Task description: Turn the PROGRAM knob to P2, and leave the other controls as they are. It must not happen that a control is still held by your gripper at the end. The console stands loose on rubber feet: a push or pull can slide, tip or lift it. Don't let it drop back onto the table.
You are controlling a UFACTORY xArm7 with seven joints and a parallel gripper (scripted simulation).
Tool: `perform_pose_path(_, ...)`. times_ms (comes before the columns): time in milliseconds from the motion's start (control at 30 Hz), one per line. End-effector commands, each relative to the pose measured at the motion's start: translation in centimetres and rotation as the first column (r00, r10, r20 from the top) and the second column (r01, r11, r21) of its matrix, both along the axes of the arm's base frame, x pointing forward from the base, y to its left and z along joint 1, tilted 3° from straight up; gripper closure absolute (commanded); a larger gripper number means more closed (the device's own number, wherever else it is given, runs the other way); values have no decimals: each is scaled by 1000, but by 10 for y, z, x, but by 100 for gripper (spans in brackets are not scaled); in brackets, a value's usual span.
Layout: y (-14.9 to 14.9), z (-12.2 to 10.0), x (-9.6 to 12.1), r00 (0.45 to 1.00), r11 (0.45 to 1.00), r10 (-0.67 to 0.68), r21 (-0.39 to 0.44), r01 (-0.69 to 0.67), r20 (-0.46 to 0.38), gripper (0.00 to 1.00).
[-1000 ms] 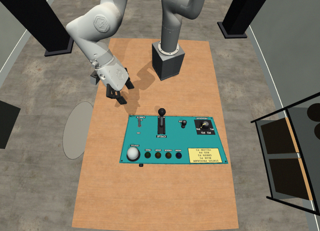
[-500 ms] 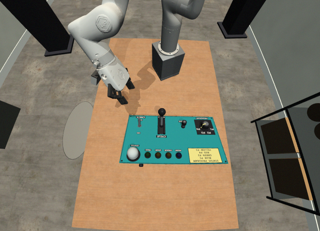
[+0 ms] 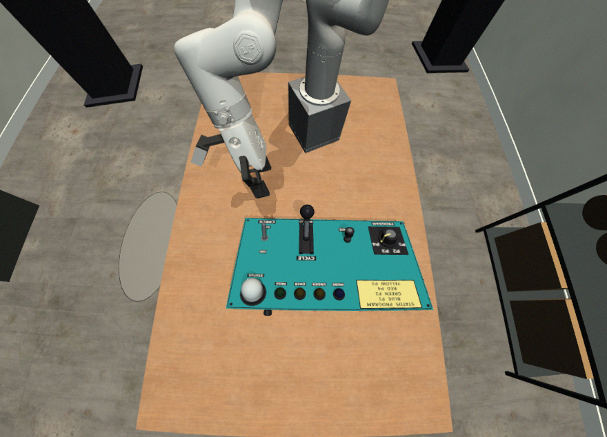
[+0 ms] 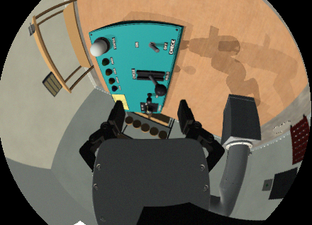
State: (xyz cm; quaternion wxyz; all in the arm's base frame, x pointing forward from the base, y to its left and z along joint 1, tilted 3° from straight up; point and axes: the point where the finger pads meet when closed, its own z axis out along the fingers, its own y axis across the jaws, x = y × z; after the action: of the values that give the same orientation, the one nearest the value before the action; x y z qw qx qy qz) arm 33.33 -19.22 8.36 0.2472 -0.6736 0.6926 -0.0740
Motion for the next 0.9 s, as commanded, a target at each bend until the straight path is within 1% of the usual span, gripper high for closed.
perform_pose_path(0, 15, -1, 5, 997, 996, 54, -75, -50, 59, 0)
perform_pose_path(33, 22, -2, 5, 994, 992, 81, -105, -74, 70, 0)
perform_pose_path(100, 22, -2, 5, 994, 992, 81, -105, -74, 70, 0)
perform_pose_path(133, 28, -3, 7, 991, 987, 106, -131, -95, 83, 0)
perform_pose_path(267, 28, -3, 7, 991, 987, 106, -131, -95, 83, 0)
perform_pose_path(333, 41, -5, 8, 982, 973, 159, -188, -137, 104, 0)
perform_pose_path(433, 41, -5, 8, 982, 973, 159, -188, -137, 104, 0)
perform_pose_path(467, 47, -6, 9, 976, 964, 185, -216, -158, 112, 0)
perform_pose_path(533, 47, -6, 9, 976, 964, 185, -216, -158, 112, 0)
perform_pose_path(567, 53, -6, 10, 971, 955, 207, -239, -174, 122, 0)
perform_pose_path(633, 53, -6, 10, 971, 955, 207, -239, -174, 122, 0)
perform_pose_path(667, 58, -7, 11, 965, 946, 230, -264, -190, 130, 0)
perform_pose_path(833, 58, -7, 11, 965, 946, 230, -264, -190, 130, 0)
perform_pose_path(867, 64, -9, 12, 958, 935, 253, -288, -206, 135, 0)
